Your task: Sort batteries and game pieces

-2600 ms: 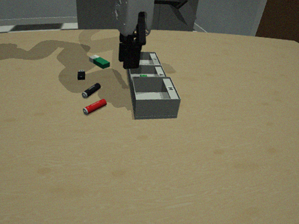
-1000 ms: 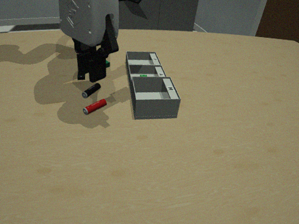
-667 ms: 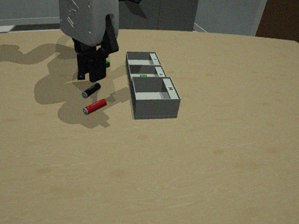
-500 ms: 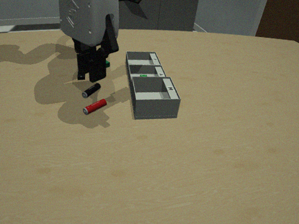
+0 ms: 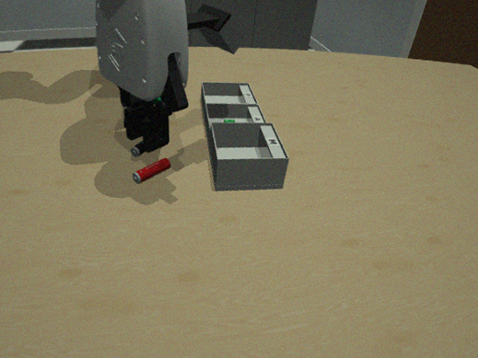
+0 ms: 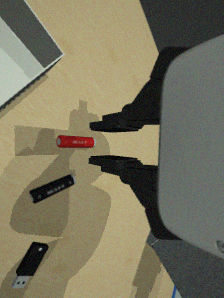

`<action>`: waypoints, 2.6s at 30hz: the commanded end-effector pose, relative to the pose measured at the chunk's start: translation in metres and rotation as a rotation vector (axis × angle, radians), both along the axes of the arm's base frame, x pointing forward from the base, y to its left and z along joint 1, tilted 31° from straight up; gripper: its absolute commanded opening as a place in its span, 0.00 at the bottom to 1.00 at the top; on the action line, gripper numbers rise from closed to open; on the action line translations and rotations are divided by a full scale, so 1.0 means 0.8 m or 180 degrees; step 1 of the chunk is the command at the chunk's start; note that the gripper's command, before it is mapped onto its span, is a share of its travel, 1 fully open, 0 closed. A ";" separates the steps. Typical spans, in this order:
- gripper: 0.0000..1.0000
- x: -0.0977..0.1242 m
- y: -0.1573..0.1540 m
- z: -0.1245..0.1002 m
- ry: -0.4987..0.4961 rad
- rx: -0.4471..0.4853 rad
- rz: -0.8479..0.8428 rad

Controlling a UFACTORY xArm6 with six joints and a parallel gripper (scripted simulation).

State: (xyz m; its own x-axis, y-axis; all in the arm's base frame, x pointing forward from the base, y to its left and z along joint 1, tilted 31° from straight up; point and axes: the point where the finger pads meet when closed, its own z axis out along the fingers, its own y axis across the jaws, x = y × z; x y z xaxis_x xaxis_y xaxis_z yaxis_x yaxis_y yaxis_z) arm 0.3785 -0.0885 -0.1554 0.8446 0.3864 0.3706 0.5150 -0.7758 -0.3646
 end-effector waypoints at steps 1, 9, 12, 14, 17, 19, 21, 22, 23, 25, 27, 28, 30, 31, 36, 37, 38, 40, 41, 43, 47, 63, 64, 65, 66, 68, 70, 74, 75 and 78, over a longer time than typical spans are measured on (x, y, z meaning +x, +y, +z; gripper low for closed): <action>0.28 0.007 0.009 -0.018 -0.0015 -0.0006 -0.0005; 0.28 0.010 0.020 -0.037 -0.0015 -0.0006 -0.0005; 0.28 0.011 0.020 -0.037 -0.0015 -0.0006 -0.0005; 0.28 0.011 0.020 -0.037 -0.0015 -0.0006 -0.0005; 0.28 0.011 0.022 -0.042 -0.0015 -0.0006 -0.0005; 0.28 0.011 0.024 -0.044 -0.0015 -0.0006 -0.0005; 0.28 0.011 0.026 -0.047 -0.0015 -0.0006 -0.0005; 0.28 0.012 0.027 -0.049 -0.0015 -0.0006 -0.0005; 0.28 0.012 0.028 -0.050 -0.0015 -0.0006 -0.0005; 0.28 0.012 0.028 -0.050 -0.0015 -0.0006 -0.0005; 0.28 0.012 0.028 -0.050 -0.0015 -0.0006 -0.0005; 0.28 0.012 0.028 -0.050 -0.0015 -0.0006 -0.0005; 0.28 0.012 0.028 -0.050 -0.0015 -0.0006 -0.0005; 0.28 0.012 0.028 -0.050 -0.0015 -0.0006 -0.0005; 0.28 0.012 0.028 -0.050 -0.0015 -0.0006 -0.0005; 0.28 0.012 0.028 -0.050 -0.0015 -0.0006 -0.0005; 0.00 0.012 0.028 -0.050 -0.0015 -0.0006 -0.0005; 0.00 0.012 0.028 -0.050 -0.0015 -0.0006 -0.0005; 0.00 0.012 0.028 -0.050 -0.0015 -0.0006 -0.0005; 0.00 0.012 0.028 -0.050 -0.0015 -0.0006 -0.0005; 0.00 0.012 0.028 -0.050 -0.0015 -0.0006 -0.0005; 0.00 0.012 0.028 -0.050 -0.0016 -0.0006 -0.0006; 0.00 0.012 0.028 -0.050 -0.0016 -0.0006 -0.0006; 0.00 0.012 0.028 -0.050 -0.0016 -0.0006 -0.0006; 0.00 0.012 0.028 -0.050 -0.0015 -0.0006 -0.0005; 0.00 0.012 0.028 -0.050 -0.0015 -0.0006 -0.0006; 0.00 0.011 0.026 -0.046 -0.0015 -0.0006 -0.0005; 0.00 0.009 0.017 -0.032 -0.0015 -0.0006 -0.0006; 0.00 0.008 0.015 -0.029 -0.0015 -0.0006 -0.0006; 0.00 0.006 0.009 -0.018 -0.0015 -0.0006 -0.0006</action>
State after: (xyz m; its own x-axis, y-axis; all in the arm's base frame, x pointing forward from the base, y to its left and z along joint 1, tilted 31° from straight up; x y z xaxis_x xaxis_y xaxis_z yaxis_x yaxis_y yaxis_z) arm 0.3844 -0.0736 -0.1822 0.8438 0.3859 0.3729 0.5154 -0.7766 -0.3624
